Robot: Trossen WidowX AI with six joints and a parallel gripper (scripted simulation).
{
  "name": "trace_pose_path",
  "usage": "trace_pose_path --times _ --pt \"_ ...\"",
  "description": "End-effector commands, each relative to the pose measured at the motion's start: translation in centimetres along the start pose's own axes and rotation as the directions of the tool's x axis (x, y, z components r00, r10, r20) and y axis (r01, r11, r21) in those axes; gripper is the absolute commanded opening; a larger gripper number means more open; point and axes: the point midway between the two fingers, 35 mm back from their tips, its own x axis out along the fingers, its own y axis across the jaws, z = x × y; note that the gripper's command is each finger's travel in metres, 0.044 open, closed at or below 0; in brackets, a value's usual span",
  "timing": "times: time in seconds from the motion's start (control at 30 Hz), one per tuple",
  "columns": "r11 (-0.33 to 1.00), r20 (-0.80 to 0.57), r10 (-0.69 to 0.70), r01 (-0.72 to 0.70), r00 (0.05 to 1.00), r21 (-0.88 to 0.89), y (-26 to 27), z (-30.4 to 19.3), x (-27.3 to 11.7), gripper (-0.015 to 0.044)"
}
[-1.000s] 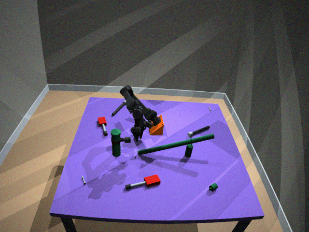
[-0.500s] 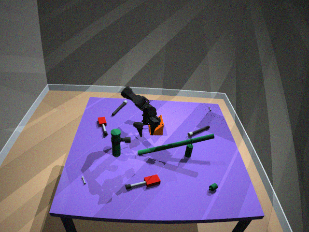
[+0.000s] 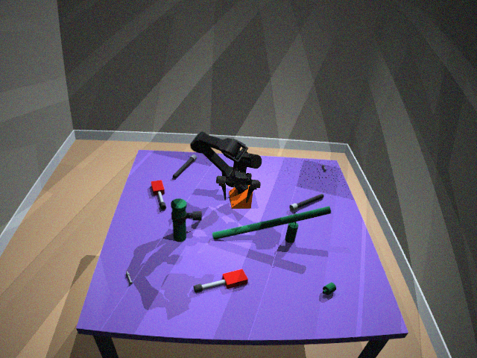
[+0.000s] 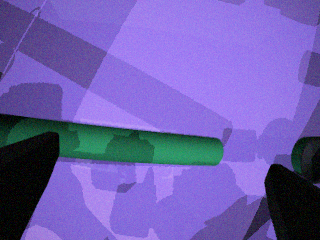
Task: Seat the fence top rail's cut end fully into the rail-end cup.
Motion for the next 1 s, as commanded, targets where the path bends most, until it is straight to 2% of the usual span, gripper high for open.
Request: trace_pose_path --times 0.0,0.2,0.33,0.43,0.57,0.73,0.8,0.97 --pt "0.990 0.029 -0.016 0.012 0.999 0.138 0.6 0.5 -1.2 0.0440" --pt "0.988 0.023 -0.016 0.012 1.000 0.153 0.6 0.5 -1.1 0.0440" --pt "0.936 -0.053 -0.009 0.027 0.999 0.352 1.0 0.3 0.3 0.0440" --pt "0.811 -0.151 0.002 0.087 0.989 0.579 1.6 -0.1 2.0 0.0440" --pt "0.540 -0.287 0.021 0.231 0.958 0.809 2.2 -0.7 4.4 0.0440" --pt "0.114 -0.444 0.050 0.436 0.895 0.893 3.0 -1.7 7.2 0.0440" --pt "0.053 -0.464 0.055 0.461 0.884 0.886 3.0 -1.9 7.5 0.0440" --pt "0.053 -0.464 0.055 0.461 0.884 0.886 3.0 -1.9 7.5 0.0440"
